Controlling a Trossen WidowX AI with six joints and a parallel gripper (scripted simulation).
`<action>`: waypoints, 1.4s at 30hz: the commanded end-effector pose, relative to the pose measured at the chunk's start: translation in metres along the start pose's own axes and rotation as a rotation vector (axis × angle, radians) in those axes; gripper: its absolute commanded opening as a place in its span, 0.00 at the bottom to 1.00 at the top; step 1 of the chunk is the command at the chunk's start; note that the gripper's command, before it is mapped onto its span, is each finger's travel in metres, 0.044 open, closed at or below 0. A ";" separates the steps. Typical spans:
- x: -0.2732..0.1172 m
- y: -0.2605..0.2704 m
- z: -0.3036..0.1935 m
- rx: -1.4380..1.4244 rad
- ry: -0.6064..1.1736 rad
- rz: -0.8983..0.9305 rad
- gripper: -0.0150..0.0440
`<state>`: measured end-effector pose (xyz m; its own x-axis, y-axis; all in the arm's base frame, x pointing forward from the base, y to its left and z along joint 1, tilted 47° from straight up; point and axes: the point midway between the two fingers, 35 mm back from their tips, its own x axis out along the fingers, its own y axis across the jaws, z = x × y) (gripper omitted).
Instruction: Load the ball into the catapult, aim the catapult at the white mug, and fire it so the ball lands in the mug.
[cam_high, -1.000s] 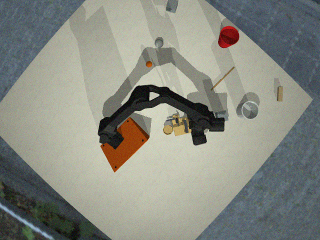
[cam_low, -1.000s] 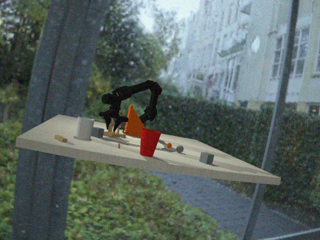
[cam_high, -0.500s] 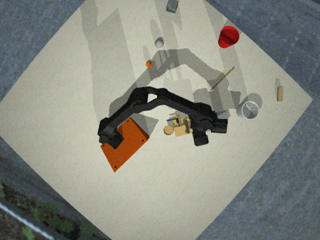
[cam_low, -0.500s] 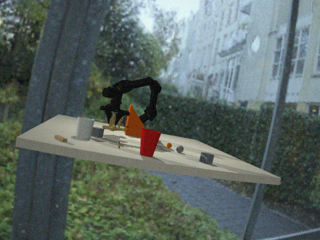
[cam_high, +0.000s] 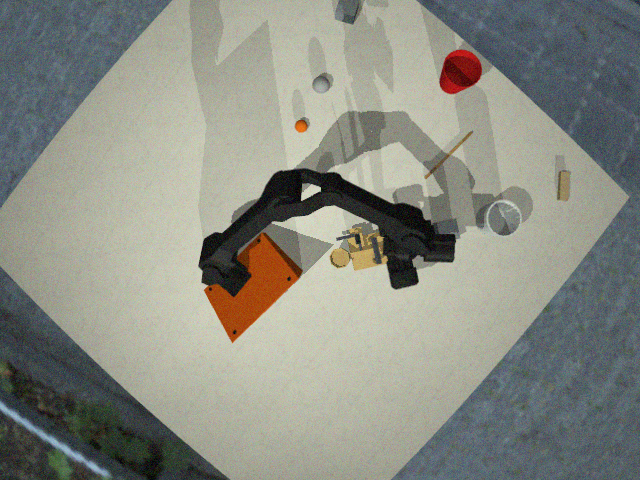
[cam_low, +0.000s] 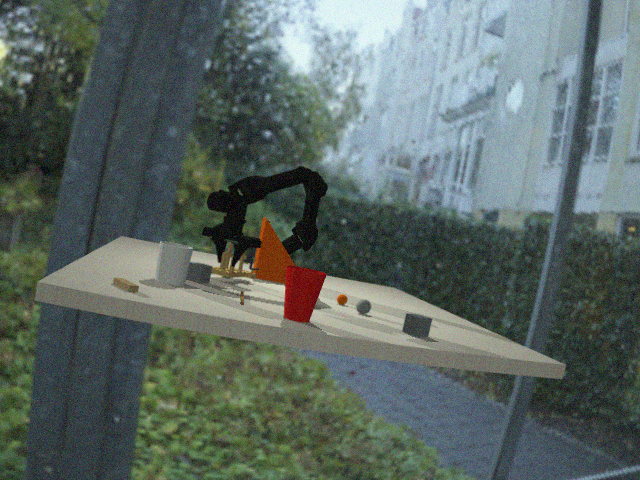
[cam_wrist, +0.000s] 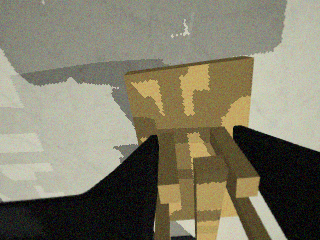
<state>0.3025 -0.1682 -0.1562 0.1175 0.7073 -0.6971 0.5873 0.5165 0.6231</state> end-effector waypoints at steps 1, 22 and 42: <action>0.004 0.000 0.000 0.005 -0.004 0.004 0.25; 0.014 0.001 0.000 -0.001 -0.002 0.001 0.57; -0.073 -0.002 0.003 0.007 -0.014 0.001 1.00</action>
<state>0.2955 -0.2330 -0.0991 0.1535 0.6814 -0.7156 0.5865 0.5200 0.6210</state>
